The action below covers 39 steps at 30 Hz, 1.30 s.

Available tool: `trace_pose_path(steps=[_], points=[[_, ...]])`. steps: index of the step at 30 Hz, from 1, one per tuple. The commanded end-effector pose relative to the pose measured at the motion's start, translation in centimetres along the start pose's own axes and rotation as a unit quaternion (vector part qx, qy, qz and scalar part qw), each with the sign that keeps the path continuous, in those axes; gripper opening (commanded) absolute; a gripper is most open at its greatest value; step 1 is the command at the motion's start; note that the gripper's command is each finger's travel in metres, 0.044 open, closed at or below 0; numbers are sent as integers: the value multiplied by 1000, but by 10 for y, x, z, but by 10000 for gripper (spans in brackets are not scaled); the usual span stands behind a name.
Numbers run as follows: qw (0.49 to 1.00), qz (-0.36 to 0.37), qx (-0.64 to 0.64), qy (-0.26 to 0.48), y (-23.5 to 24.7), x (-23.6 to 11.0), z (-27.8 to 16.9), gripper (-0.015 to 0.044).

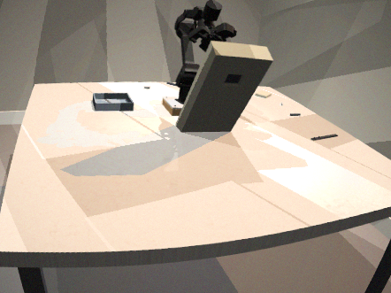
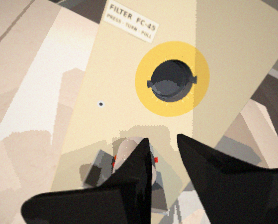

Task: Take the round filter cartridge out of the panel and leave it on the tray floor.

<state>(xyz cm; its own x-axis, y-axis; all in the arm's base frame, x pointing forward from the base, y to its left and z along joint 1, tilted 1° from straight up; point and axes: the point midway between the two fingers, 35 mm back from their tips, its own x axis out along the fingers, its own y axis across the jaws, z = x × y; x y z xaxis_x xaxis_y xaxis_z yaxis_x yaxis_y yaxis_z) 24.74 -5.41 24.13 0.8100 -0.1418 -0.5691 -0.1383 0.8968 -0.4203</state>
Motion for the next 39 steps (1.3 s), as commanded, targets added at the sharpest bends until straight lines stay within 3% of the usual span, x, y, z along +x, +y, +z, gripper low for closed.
trace_pose_path(steps=[1,5,16,20,26,39], points=[[1000,-1,2,-2,-18,-3,28,107],[1000,-1,2,-2,-21,-3,34,107],[1000,-5,-1,-10,-55,-51,88,395],[994,28,88,52,-35,-32,56,305],[941,60,267,201,12,-8,-17,305],[938,60,272,205,16,5,-23,305]])
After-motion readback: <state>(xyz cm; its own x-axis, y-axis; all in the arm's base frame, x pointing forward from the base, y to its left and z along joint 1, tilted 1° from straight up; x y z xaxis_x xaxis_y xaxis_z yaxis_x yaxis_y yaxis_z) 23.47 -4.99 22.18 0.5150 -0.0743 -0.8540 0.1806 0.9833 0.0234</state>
